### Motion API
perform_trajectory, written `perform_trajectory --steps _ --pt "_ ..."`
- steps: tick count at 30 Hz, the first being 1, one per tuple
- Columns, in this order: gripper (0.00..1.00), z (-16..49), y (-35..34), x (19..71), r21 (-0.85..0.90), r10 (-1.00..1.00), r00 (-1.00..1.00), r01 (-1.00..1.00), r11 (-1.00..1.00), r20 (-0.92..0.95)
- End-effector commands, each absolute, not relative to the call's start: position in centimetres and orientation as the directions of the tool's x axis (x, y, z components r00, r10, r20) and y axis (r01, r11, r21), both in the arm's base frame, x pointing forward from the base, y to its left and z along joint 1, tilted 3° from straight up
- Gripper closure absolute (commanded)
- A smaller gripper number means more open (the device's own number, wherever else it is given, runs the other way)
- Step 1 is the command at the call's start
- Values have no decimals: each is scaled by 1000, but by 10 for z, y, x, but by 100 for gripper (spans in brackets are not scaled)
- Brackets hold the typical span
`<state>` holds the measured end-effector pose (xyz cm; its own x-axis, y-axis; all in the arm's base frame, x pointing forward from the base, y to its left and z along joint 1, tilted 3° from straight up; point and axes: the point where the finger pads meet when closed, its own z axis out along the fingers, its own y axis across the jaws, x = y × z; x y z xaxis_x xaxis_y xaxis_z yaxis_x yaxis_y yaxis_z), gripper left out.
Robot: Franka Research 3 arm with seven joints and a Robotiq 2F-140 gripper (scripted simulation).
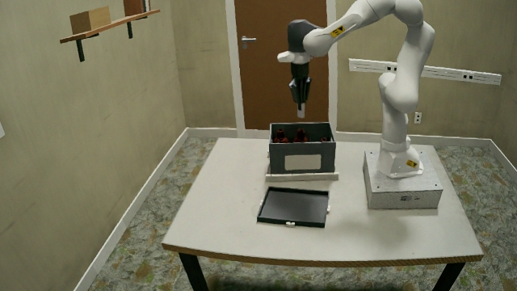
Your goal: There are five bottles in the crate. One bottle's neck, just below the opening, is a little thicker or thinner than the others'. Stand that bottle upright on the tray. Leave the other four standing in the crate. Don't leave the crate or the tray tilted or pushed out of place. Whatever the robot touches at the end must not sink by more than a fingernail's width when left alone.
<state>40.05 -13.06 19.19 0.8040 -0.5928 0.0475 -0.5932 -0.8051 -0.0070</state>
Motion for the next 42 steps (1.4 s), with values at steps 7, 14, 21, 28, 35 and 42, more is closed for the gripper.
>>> perform_trajectory --steps 7,14,21,28,35,42 --pt "90 192 -130 401 -11 -590 806 -590 -807 48" --pt "90 191 -130 403 -11 -588 808 -588 -809 43" --pt "56 191 -130 403 -11 -588 808 -588 -809 43" --pt "56 191 -130 403 -11 -588 808 -588 -809 43" --pt "56 191 -130 403 -11 -588 808 -588 -809 43" --pt "56 191 -130 403 -11 -588 808 -588 -809 43"
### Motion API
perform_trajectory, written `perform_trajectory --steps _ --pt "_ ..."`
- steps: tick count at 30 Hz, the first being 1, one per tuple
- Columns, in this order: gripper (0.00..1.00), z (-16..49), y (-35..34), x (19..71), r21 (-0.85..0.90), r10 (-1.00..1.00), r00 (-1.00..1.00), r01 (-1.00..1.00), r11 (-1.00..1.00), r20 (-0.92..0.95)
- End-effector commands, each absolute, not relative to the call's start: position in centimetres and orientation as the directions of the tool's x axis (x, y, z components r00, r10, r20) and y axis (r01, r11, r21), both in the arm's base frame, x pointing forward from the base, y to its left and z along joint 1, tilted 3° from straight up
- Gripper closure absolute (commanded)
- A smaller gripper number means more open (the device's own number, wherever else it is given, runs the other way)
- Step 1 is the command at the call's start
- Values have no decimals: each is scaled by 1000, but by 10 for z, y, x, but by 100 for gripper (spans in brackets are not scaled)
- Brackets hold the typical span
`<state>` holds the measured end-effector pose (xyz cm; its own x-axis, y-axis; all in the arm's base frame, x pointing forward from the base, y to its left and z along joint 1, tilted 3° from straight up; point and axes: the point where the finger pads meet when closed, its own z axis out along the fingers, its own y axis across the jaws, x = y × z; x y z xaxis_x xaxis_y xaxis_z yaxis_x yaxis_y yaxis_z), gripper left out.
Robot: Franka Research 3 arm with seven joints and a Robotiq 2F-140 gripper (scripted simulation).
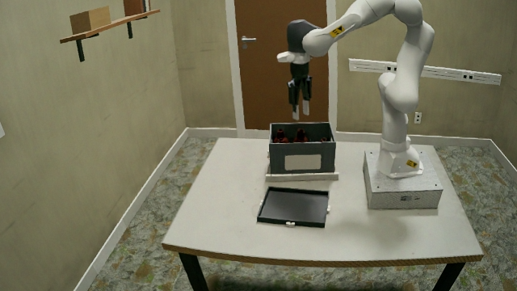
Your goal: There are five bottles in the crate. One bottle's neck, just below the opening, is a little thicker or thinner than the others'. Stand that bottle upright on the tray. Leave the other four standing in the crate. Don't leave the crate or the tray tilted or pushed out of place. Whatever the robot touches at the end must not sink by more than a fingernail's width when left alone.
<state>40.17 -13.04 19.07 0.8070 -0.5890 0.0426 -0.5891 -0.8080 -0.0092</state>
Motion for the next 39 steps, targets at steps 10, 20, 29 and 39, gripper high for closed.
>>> perform_trajectory --steps 10,20,29,39 --pt "56 191 -130 403 -11 -588 808 -588 -809 43" --pt "56 190 -131 403 -11 -588 808 -588 -809 43" --pt "56 183 -131 403 -11 -588 808 -588 -809 43" --pt "56 173 -131 404 -11 -588 808 -588 -809 43"
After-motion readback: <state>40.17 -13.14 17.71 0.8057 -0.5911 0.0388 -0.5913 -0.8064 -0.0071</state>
